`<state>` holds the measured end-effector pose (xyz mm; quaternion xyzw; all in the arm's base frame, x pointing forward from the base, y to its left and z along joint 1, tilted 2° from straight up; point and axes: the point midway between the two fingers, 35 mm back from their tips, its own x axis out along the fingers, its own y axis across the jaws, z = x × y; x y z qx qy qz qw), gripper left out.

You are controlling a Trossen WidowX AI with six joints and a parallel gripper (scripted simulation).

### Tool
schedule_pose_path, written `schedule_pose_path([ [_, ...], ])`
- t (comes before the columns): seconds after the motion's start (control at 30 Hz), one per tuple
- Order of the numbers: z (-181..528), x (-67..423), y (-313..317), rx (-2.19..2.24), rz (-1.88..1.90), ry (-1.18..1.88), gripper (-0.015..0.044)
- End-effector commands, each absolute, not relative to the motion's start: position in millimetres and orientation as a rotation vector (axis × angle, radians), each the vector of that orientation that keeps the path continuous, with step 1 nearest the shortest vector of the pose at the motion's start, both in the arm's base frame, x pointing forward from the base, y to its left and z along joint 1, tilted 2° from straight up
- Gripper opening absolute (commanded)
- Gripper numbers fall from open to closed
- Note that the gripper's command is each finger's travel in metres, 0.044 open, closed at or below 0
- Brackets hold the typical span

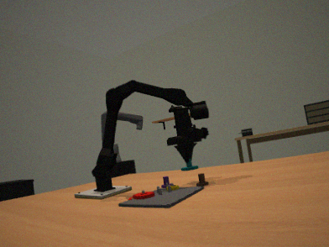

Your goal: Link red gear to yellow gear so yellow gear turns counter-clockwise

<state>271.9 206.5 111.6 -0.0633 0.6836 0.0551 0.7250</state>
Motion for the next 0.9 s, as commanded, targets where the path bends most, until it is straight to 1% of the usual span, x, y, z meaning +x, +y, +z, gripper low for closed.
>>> schedule_pose_path([
  [0.0,119,273,207,-0.132,0.117,1.505,0.0],
  [0.87,167,274,207,-0.116,0.105,1.508,0.0],
])
